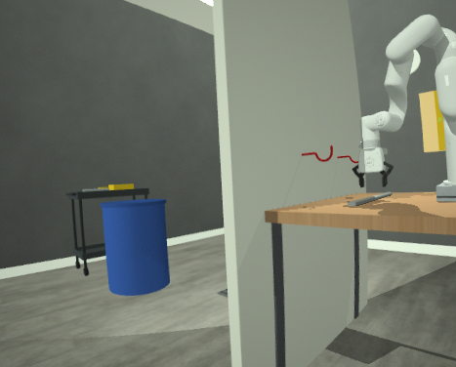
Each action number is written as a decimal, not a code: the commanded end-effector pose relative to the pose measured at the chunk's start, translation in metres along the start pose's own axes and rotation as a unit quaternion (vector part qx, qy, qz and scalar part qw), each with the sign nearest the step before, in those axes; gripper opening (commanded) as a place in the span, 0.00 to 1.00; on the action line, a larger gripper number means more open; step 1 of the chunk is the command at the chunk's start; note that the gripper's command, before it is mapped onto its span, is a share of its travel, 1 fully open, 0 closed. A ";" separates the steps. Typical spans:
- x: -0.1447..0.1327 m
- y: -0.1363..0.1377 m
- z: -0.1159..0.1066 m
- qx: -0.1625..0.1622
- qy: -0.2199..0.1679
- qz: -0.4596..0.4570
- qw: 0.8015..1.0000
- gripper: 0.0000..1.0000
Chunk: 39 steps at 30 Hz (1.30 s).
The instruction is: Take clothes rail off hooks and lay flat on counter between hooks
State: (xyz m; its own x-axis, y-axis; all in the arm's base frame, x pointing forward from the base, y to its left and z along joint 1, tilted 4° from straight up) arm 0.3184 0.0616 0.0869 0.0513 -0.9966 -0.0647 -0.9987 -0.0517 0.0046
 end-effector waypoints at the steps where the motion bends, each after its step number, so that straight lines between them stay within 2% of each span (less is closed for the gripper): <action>1: 0.000 -0.001 -0.010 0.002 0.000 0.000 1.000 1.00; 39: 0.000 -0.001 -0.067 0.002 0.000 0.000 1.000 1.00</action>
State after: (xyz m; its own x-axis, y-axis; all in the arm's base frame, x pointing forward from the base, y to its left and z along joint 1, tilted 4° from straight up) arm 0.3190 0.0580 0.1451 0.0513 -0.9966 -0.0644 -0.9987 -0.0517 0.0047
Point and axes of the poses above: the point where the finger pads meet when closed, its own z axis out along the fingers, its own y axis across the jaws, x = y × z, the point moved 8 cm from there along -z, back along the fingers, and after that the axes turned 9 degrees about z, right-handed, at the moved point
